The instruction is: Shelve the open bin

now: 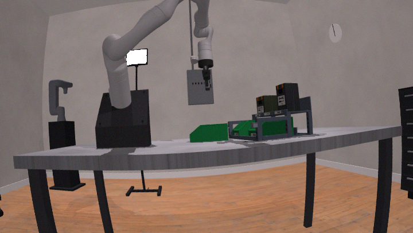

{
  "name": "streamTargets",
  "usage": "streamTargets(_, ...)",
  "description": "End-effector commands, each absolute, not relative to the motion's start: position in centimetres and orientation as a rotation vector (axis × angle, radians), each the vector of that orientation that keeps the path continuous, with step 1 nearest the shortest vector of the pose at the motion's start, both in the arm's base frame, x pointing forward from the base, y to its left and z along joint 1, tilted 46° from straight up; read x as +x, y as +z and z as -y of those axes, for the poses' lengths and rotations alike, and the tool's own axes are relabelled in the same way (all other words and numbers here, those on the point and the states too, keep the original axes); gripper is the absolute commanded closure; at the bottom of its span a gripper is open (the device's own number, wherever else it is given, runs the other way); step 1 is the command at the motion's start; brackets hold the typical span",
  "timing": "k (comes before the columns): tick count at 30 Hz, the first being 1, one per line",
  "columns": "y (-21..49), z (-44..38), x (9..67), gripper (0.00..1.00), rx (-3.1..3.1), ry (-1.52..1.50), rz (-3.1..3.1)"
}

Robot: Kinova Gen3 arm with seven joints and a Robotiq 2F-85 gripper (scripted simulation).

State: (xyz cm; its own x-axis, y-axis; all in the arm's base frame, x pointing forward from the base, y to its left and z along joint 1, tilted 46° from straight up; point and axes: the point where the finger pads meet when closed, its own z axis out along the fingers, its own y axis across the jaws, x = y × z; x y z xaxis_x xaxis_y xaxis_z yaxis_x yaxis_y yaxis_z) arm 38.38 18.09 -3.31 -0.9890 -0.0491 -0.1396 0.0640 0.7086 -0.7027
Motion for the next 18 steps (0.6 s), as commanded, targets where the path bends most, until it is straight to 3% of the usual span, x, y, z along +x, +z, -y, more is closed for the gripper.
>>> streamTargets(1,-3.3,-18.2,38.4,0.0,0.012,-1.143,-2.765)
streamTargets(18,-4.3,-17.1,38.6,0.0,0.012,-1.143,-2.765)
